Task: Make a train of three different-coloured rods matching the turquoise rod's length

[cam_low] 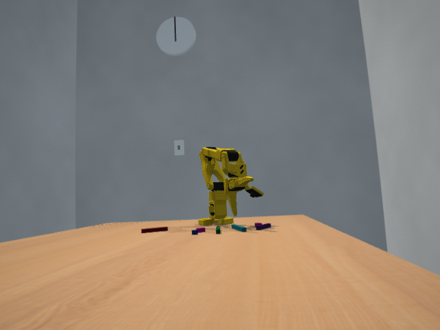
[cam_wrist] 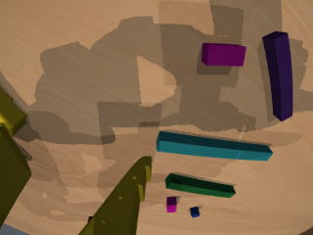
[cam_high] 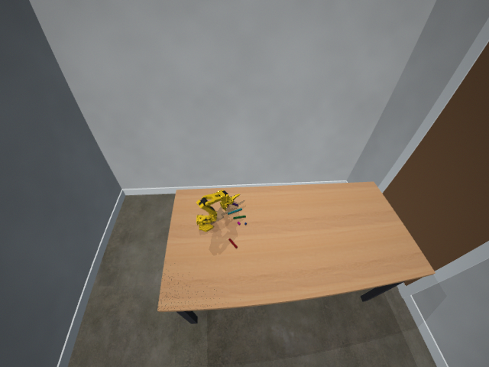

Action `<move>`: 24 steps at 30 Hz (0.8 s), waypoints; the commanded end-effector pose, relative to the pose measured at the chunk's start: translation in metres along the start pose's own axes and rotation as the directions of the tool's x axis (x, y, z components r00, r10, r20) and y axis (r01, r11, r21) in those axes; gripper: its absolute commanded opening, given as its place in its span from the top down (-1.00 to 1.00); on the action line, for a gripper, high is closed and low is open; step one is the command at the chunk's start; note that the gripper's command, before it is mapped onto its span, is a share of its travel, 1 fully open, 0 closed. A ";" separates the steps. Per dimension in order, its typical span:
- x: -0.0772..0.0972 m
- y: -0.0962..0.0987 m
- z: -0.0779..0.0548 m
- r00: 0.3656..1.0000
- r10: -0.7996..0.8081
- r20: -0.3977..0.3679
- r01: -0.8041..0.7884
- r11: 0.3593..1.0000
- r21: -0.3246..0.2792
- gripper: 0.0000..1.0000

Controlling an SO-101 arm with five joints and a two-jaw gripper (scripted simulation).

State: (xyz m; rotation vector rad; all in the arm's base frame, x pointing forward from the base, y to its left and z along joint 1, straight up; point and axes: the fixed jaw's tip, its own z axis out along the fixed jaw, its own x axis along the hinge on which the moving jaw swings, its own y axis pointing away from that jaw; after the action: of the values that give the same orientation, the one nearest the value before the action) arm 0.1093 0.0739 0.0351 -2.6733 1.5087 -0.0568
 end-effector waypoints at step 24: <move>-0.001 -0.018 -0.013 1.000 0.008 0.008 -0.008 0.994 0.112 -1.00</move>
State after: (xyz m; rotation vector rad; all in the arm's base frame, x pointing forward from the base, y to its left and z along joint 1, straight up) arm 0.1113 0.0753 0.0377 -2.6595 1.4994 -0.0690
